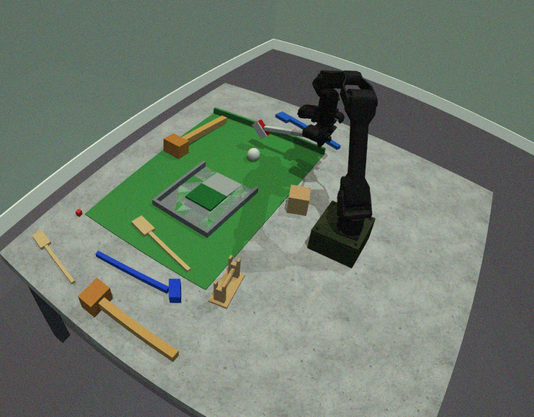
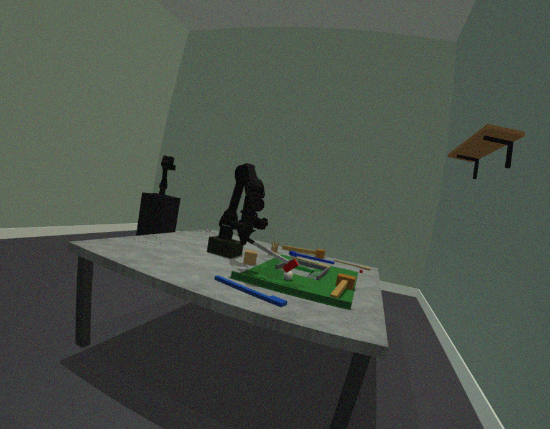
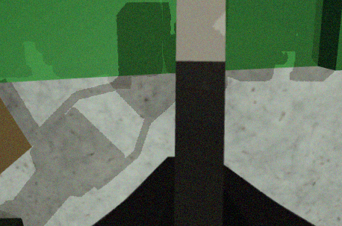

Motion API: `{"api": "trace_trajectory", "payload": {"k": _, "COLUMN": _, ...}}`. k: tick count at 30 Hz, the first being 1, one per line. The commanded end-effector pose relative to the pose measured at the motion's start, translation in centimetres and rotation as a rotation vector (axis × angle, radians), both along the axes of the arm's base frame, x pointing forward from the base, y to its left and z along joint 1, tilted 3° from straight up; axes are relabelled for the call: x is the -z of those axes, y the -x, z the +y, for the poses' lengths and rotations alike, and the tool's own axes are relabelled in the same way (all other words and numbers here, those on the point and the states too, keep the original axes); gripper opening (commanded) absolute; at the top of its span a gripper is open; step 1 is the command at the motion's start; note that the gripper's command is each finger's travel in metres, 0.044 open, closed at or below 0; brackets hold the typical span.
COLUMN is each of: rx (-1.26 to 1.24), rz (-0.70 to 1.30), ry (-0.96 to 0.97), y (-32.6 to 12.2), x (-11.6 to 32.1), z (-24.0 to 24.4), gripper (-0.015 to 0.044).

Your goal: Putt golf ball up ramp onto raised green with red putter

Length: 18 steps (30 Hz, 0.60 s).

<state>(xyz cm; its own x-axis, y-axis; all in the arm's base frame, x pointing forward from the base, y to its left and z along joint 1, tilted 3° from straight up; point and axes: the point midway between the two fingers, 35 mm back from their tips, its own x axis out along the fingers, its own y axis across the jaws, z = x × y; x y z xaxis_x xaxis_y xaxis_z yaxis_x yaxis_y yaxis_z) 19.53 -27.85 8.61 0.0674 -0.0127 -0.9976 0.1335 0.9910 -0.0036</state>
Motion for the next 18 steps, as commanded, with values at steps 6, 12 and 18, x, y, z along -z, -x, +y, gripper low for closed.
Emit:
{"api": "trace_trajectory", "payload": {"k": 6, "rx": 0.006, "rz": 0.005, "ry": -0.011, "y": 0.1, "x": 1.8, "z": 0.2, "gripper": 0.0}}
{"api": "trace_trajectory", "payload": {"k": 12, "rx": 0.006, "rz": 0.005, "ry": -0.011, "y": 0.0, "x": 2.7, "z": 0.2, "gripper": 0.0}}
{"api": "trace_trajectory", "payload": {"k": 18, "rx": 0.006, "rz": 0.005, "ry": -0.011, "y": -0.1, "x": 3.6, "z": 0.2, "gripper": 0.0}}
